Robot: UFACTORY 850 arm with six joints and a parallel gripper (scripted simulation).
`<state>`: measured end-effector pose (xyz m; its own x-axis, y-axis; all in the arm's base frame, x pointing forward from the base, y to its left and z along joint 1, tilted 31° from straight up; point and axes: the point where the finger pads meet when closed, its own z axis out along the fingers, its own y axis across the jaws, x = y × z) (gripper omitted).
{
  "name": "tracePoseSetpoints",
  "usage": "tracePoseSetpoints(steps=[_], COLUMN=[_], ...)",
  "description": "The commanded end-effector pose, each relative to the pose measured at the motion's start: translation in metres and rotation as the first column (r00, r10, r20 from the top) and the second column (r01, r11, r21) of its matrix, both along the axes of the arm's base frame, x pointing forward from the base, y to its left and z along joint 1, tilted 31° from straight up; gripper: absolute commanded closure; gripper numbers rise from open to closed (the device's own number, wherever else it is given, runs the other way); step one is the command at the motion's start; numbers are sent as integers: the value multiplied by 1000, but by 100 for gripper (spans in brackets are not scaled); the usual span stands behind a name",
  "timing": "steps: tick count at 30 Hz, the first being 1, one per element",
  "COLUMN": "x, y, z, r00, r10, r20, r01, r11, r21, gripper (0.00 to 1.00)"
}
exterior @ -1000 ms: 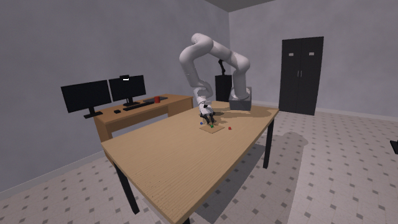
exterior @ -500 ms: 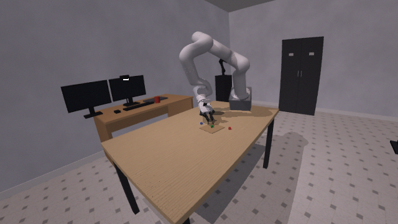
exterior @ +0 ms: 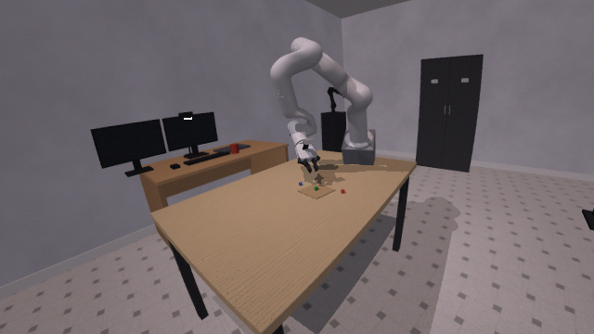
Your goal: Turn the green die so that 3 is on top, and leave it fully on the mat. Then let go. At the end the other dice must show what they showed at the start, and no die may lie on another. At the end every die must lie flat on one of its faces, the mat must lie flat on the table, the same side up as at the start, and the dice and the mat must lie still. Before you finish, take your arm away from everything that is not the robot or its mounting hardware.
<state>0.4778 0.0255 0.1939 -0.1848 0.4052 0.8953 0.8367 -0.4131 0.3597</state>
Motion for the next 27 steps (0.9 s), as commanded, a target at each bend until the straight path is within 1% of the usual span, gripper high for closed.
tracePoseSetpoints(steps=[1, 6, 8, 10, 13, 14, 20, 23, 25, 27], x=[-4, -3, -3, -3, -3, -3, -2, -3, -2, -2], y=[-2, -2, 0, 3, 9, 10, 18, 18, 23, 25], z=[7, 7, 8, 11, 17, 18, 26, 27, 31, 33], r00=[1000, 1000, 1000, 999, 993, 992, 975, 974, 959, 954], r10=[0, -1, -10, -31, -86, -91, -171, -175, -227, -243], r20=[0, -2, -12, -36, -85, -88, -141, -142, -170, -176], r01=[0, 1, 9, 29, 69, 72, 113, 115, 131, 135], r11=[1000, 1000, 1000, 997, 979, 977, 931, 929, 886, 873], r21=[0, -4, -26, -76, -190, -200, -348, -353, -444, -469], gripper=[69, 69, 69, 69, 69, 69, 69, 69, 69, 69])
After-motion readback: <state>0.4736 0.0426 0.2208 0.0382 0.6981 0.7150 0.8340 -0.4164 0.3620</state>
